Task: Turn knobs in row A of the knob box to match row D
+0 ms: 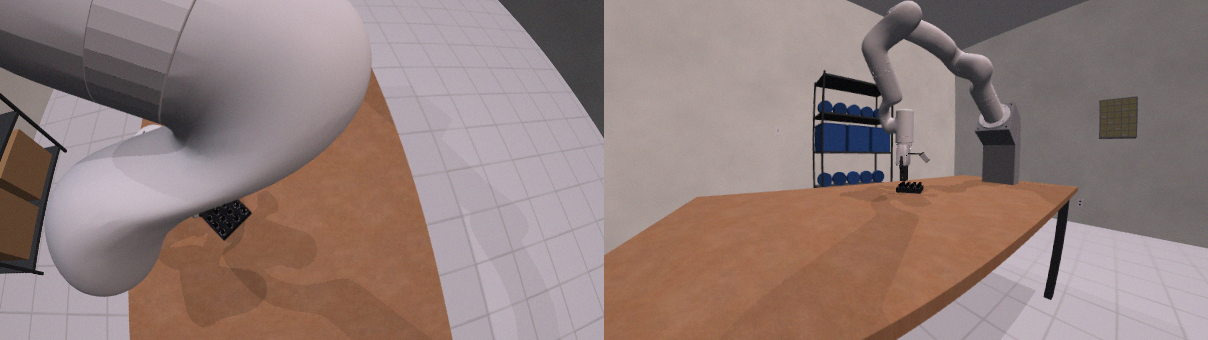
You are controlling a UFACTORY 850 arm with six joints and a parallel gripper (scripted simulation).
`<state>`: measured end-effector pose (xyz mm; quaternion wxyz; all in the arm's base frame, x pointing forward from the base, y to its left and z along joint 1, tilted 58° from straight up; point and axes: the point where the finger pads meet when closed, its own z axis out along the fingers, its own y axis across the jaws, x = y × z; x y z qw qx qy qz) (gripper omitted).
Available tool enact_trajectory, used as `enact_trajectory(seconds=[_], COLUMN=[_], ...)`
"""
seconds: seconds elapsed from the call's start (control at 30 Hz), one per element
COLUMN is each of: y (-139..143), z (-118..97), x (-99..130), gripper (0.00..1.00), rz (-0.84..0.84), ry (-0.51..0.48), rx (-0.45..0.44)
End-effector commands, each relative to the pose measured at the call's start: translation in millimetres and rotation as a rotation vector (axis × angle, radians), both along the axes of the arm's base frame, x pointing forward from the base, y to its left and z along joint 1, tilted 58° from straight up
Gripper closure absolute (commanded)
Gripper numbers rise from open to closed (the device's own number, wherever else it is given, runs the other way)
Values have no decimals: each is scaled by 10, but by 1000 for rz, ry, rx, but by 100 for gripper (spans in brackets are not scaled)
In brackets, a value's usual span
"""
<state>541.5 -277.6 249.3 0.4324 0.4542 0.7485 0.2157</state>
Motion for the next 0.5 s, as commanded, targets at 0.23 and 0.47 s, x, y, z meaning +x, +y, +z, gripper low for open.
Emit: enact_trajectory(seconds=[0.23, 0.47], y=[-2, -4], z=[2, -12], x=[1, 24], gripper=[81, 81], rz=[0, 0], ry=[0, 0], rx=[0, 0])
